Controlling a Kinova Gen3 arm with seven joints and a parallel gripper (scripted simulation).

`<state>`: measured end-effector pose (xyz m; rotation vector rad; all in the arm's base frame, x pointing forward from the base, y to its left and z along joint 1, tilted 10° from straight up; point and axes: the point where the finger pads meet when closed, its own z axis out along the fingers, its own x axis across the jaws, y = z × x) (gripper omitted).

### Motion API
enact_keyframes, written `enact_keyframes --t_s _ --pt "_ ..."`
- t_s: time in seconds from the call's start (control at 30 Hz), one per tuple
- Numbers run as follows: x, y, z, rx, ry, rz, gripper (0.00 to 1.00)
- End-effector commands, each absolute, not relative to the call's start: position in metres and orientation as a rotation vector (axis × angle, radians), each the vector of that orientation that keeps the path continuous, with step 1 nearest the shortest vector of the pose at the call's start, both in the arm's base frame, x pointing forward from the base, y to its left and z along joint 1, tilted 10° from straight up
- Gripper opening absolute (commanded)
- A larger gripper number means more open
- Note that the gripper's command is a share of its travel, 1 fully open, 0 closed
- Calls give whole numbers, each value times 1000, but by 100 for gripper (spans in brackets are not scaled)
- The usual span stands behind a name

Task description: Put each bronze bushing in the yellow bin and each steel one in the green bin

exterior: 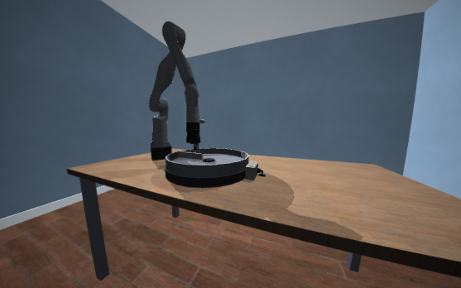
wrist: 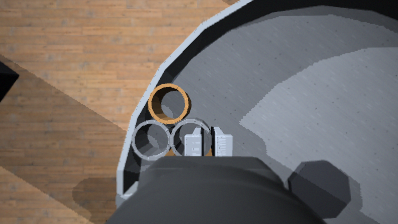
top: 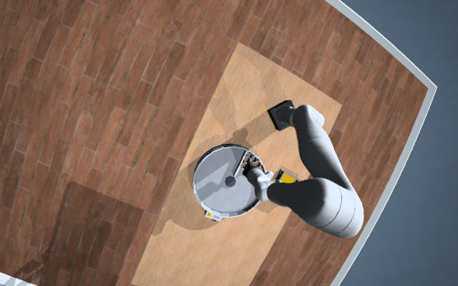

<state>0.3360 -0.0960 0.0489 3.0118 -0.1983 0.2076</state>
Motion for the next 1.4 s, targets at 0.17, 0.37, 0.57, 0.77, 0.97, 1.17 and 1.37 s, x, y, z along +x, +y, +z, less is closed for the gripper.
enact_keyframes --t_s 0.17,0.37,0.57,0.77,0.97,1.17,1.37 --pt "336 -97 50 3011 -201 210 0" --pt "336 -96 53 3011 -201 210 0" --pt "336 -96 55 3011 -201 210 0" --pt "336 -96 56 3010 -201 211 0" --pt "335 -96 57 3011 -201 210 0" --pt "335 -96 59 3011 -201 210 0" --pt "335 -95 62 3010 -201 211 0"
